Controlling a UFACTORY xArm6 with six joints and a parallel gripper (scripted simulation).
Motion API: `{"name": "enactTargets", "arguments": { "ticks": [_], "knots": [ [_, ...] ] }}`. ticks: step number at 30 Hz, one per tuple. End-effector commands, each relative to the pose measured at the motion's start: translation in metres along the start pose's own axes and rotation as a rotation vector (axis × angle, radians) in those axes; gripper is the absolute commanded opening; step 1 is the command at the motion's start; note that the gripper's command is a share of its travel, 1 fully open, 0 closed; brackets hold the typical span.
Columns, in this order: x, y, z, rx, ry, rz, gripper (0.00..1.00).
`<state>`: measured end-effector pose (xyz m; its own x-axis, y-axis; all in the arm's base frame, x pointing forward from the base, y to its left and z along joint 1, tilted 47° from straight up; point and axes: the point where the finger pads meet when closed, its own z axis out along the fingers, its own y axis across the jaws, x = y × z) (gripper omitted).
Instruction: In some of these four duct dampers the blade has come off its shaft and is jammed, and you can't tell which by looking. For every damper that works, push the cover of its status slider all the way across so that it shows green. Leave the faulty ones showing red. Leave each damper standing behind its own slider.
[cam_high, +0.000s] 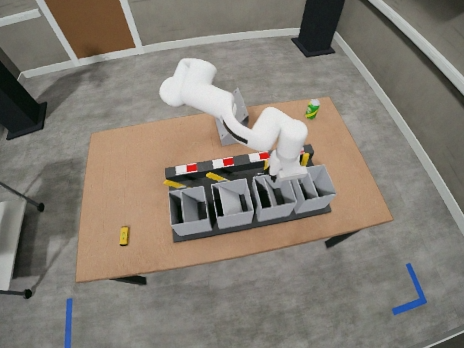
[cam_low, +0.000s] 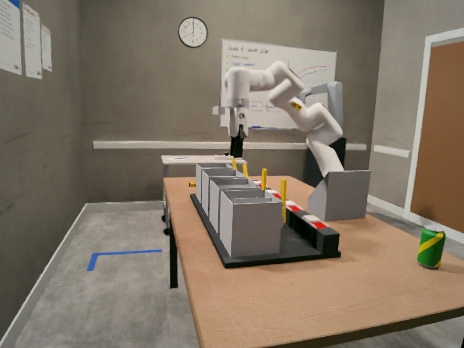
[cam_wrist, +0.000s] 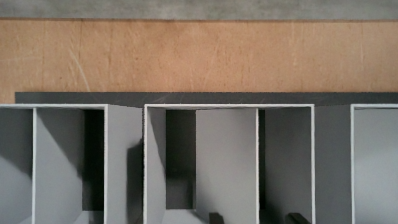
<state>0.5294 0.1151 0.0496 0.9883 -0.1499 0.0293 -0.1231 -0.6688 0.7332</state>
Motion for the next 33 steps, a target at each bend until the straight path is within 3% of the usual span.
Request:
{"name": "enactTargets", "arguments": {
  "ticks": [1, 10, 17, 19, 21, 30, 33],
  "knots": [
    [0.001, 0.0, -0.002, 0.003, 0.004, 0.001, 0.39],
    [0.001, -0.004, -0.002, 0.003, 0.004, 0.001, 0.39],
    [-0.001, -0.075, 0.002, 0.004, 0.004, 0.003, 0.39],
    [-0.001, -0.075, 0.002, 0.004, 0.004, 0.003, 0.39],
    [-0.007, -0.108, 0.007, 0.004, 0.004, 0.003, 0.39],
    [-0.031, -0.176, 0.025, 0.003, 0.004, 0.001, 0.39],
    [-0.035, -0.184, 0.028, 0.003, 0.004, 0.001, 0.39]
  ]
}}
